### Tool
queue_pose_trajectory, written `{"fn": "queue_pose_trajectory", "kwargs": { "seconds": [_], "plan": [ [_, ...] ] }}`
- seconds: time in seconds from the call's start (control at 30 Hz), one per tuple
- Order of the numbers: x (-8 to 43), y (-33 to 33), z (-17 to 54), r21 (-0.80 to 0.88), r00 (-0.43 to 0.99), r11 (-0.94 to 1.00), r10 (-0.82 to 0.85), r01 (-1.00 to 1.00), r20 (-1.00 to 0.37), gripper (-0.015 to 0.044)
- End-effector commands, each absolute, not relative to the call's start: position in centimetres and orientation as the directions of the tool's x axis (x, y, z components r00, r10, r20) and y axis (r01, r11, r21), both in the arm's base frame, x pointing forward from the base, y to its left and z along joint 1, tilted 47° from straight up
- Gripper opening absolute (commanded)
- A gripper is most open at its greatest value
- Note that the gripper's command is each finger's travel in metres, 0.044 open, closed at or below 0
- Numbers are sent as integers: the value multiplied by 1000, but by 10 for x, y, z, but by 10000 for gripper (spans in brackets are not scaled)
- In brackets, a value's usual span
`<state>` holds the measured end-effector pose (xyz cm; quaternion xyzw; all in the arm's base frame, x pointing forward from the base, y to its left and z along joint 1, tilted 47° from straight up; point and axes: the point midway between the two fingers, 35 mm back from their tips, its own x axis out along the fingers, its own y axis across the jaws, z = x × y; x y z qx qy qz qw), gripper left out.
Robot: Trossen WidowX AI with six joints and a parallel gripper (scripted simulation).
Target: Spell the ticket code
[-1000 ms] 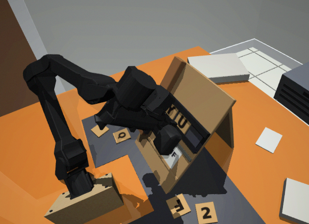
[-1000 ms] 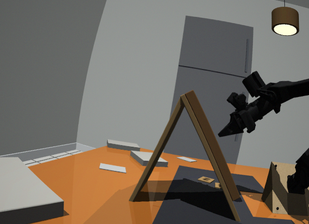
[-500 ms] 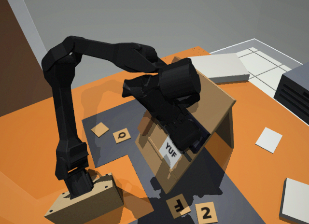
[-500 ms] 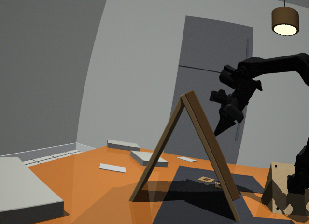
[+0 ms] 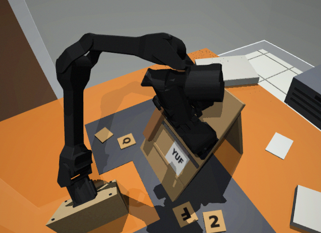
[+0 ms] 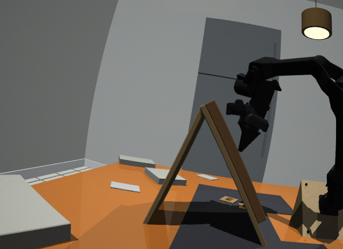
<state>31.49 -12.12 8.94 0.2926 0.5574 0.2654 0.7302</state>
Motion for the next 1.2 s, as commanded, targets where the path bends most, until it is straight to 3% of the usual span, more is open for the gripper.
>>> {"fn": "queue_pose_trajectory", "kwargs": {
  "seconds": [0.0, 1.17],
  "plan": [
    [316, -121, 89, 720, 233, 690, 713, -69, -661, 0],
    [332, -113, 83, 720, 233, 690, 713, -70, -661, 0]
  ]
}}
